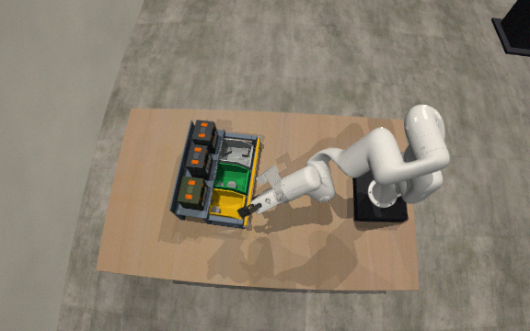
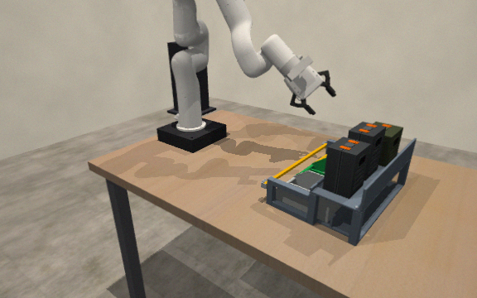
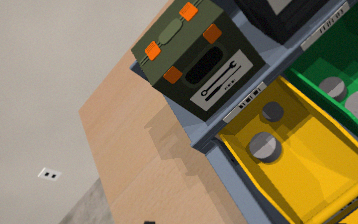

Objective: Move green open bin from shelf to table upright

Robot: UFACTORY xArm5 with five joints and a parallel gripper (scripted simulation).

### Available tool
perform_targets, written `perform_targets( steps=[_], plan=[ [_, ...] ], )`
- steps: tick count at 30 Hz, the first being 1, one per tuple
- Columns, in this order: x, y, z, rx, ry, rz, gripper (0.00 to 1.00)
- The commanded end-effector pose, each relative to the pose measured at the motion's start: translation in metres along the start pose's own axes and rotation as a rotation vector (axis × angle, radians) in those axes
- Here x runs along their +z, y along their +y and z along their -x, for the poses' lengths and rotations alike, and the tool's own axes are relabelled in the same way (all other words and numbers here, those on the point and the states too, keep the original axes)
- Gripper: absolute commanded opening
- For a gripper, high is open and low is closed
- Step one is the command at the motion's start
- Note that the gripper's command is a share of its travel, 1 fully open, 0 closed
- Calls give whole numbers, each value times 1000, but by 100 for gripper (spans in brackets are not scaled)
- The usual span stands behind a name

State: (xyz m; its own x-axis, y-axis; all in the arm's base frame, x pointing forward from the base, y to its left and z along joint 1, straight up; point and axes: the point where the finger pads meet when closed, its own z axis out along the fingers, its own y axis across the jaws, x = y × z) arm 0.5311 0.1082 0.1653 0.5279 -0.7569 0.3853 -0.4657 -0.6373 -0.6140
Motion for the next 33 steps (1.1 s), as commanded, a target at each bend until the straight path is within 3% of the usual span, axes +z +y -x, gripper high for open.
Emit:
perform_targets(
  steps=[1,33],
  plan=[
    [1,9,-9,34,15,42,100],
    [11,73,-53,240,-14,247,100]
  ],
)
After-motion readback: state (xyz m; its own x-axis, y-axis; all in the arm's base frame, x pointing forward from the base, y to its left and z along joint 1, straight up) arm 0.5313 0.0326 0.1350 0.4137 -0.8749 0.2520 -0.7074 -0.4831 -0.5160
